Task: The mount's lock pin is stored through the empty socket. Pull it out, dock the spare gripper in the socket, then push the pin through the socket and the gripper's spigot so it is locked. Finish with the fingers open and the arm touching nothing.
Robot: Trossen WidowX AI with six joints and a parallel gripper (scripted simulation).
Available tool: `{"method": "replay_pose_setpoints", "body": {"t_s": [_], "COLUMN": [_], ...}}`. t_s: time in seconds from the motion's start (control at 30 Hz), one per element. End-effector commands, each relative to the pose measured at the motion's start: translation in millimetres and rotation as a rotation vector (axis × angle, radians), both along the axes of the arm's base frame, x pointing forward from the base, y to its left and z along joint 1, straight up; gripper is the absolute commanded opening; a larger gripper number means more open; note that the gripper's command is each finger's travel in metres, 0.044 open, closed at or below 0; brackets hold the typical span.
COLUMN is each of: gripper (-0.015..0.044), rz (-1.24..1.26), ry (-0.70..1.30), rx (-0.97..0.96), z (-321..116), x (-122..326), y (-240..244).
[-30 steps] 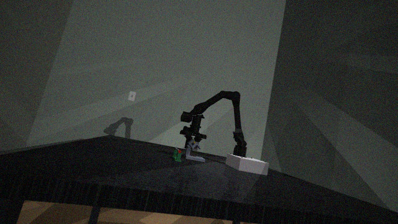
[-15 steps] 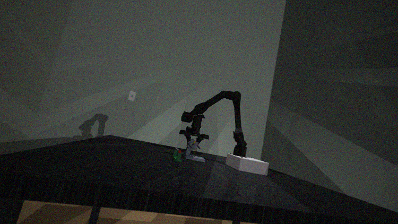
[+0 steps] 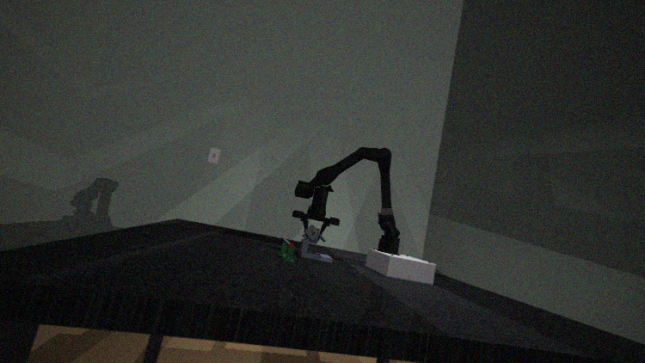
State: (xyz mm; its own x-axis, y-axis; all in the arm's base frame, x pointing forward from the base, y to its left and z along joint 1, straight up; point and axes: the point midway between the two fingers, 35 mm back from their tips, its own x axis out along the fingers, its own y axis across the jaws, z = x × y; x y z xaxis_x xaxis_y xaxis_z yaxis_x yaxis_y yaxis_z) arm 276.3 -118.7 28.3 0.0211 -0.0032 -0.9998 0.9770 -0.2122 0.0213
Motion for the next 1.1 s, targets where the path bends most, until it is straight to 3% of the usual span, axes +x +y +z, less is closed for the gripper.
{"method": "replay_pose_setpoints", "body": {"t_s": [0.0, 1.07], "gripper": [0.0000, 0.0000], "rz": [-0.105, -0.906], "ry": [-0.007, -0.010], "rx": [0.000, 0.019], "z": [2.5, 4.1], "x": [-0.8, -10.0], "y": [-0.1, 0.6]}}
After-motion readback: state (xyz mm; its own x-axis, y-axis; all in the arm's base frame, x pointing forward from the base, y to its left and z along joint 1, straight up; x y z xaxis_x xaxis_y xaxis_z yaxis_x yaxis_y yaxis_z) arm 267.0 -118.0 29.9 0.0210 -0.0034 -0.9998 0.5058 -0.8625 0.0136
